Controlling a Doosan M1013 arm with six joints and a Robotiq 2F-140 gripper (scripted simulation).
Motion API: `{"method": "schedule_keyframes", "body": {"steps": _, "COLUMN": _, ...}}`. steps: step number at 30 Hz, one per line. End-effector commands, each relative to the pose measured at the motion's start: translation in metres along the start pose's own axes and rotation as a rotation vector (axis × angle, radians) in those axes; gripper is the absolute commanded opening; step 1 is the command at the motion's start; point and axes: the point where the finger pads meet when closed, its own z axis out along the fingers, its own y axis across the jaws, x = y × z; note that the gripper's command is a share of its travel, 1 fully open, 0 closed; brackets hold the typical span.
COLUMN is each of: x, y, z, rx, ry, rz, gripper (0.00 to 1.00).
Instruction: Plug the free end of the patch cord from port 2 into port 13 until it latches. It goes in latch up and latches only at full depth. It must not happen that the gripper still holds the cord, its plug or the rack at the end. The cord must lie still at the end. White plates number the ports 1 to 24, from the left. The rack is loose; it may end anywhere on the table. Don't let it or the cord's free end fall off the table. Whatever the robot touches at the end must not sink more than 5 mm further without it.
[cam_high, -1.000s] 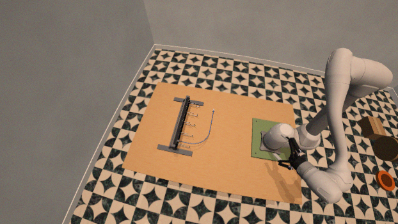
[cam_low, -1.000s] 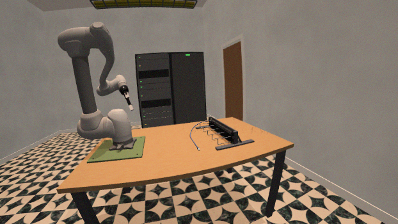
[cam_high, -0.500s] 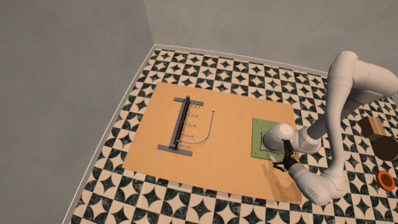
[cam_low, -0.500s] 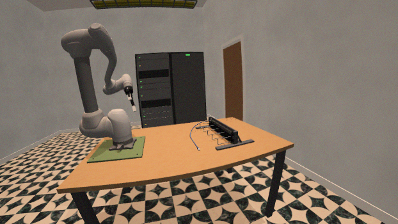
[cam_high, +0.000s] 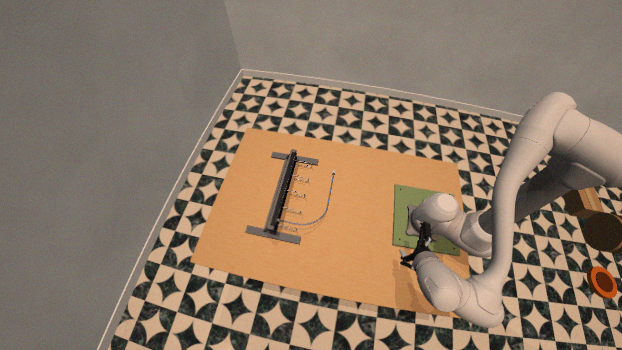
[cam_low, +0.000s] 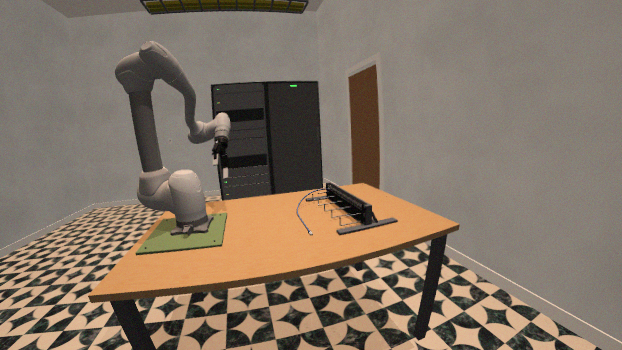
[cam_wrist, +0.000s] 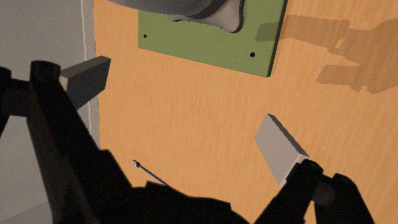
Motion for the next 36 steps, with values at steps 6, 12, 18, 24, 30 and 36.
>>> {"method": "schedule_keyframes", "body": {"steps": 6, "x": -0.057, "y": 0.038, "z": 0.019, "rx": -0.091, "ry": 0.184, "rz": 0.144, "gripper": 1.00}}
{"method": "schedule_keyframes", "body": {"steps": 12, "x": -0.095, "y": 0.052, "z": 0.033, "rx": -0.143, "ry": 0.266, "rz": 0.235, "gripper": 1.00}}
{"method": "schedule_keyframes", "body": {"steps": 18, "x": -0.132, "y": 0.060, "z": 0.049, "rx": -0.191, "ry": 0.332, "rz": 0.324, "gripper": 1.00}}
{"method": "schedule_keyframes", "body": {"steps": 24, "x": -0.170, "y": 0.063, "z": 0.068, "rx": -0.238, "ry": 0.389, "rz": 0.415, "gripper": 1.00}}
{"method": "schedule_keyframes", "body": {"steps": 30, "x": -0.208, "y": 0.061, "z": 0.090, "rx": -0.283, "ry": 0.438, "rz": 0.511, "gripper": 1.00}}
{"method": "schedule_keyframes", "body": {"steps": 36, "x": -0.244, "y": 0.054, "z": 0.114, "rx": -0.322, "ry": 0.477, "rz": 0.603, "gripper": 1.00}}
